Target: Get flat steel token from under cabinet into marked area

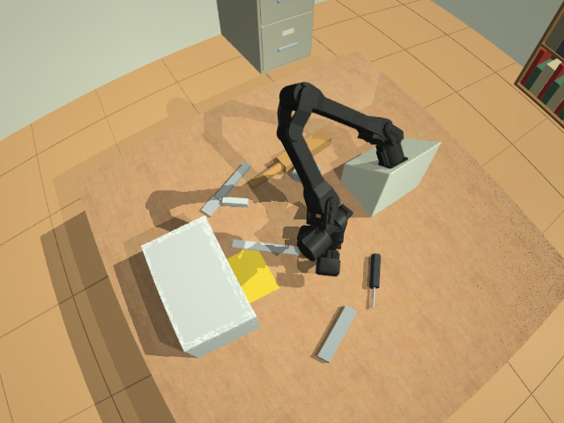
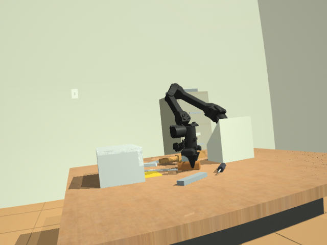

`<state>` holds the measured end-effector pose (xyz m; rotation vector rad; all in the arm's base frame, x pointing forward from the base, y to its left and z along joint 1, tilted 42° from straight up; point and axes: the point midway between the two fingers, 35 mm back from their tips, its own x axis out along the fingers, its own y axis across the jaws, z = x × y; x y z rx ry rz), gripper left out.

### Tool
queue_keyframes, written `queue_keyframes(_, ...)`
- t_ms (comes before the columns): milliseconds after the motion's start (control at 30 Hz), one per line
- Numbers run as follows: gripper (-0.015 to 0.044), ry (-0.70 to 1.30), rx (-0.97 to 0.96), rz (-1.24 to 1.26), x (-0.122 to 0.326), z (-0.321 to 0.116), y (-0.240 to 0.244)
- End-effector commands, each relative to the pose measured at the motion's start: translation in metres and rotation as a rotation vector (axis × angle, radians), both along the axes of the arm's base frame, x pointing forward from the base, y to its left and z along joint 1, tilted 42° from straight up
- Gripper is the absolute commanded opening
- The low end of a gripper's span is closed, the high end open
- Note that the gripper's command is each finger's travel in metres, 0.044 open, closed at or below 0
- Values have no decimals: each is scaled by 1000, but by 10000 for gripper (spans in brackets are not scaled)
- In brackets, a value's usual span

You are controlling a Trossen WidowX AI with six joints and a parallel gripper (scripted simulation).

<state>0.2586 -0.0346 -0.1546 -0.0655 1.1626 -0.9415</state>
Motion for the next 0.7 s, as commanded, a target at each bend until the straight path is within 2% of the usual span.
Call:
queue_keyframes(0,0,-2,1,1,0,-4,5)
queue_keyframes(667,0,-3,2,1,-2,-20,24)
